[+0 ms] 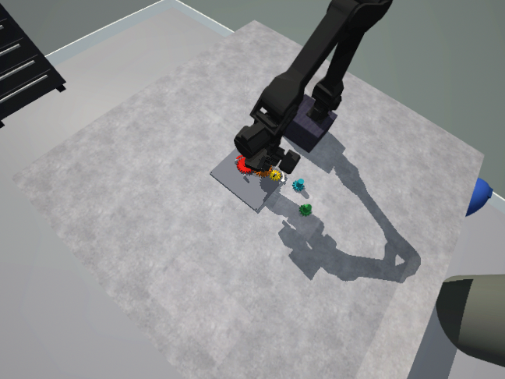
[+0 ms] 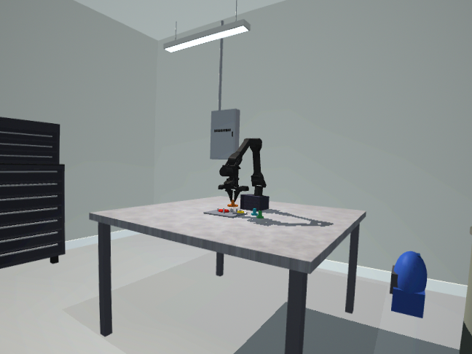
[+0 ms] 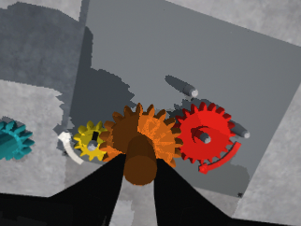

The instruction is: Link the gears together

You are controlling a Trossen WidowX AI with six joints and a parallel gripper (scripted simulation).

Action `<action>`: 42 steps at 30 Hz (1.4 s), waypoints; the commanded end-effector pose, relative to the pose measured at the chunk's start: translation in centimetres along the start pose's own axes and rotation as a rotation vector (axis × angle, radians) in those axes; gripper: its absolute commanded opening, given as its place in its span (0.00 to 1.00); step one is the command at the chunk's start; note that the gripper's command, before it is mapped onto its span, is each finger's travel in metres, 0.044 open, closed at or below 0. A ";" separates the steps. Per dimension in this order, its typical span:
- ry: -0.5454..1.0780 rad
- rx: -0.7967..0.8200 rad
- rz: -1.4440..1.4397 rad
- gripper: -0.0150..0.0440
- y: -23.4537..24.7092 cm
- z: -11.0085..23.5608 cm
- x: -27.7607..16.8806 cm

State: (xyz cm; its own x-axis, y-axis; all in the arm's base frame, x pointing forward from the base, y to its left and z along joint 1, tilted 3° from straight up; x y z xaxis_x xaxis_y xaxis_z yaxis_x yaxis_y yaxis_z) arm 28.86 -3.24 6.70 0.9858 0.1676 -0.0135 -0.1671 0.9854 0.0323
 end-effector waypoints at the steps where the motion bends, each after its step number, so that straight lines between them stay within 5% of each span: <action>1: 0.007 -0.001 0.032 0.25 0.0 -0.8 -0.1; 24: 0.007 -0.002 -0.255 0.25 -0.1 -3.0 -0.1; 42: 0.007 -0.001 -0.008 0.25 0.0 -3.4 -0.1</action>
State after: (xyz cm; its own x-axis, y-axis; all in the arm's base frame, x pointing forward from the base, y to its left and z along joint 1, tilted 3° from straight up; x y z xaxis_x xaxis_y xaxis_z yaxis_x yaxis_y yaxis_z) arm 28.72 -3.14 3.46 0.9938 0.1090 -0.0227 -0.1083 0.9936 0.0317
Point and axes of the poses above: the point midway between the two fingers, 35 mm back from their tips, its own z axis back along the fingers, its own y axis across the jaws, x = y × z, the point moved 6 cm from there along z, back along the fingers, and after that the axes turned 4 degrees about z, right-handed, at the moved point
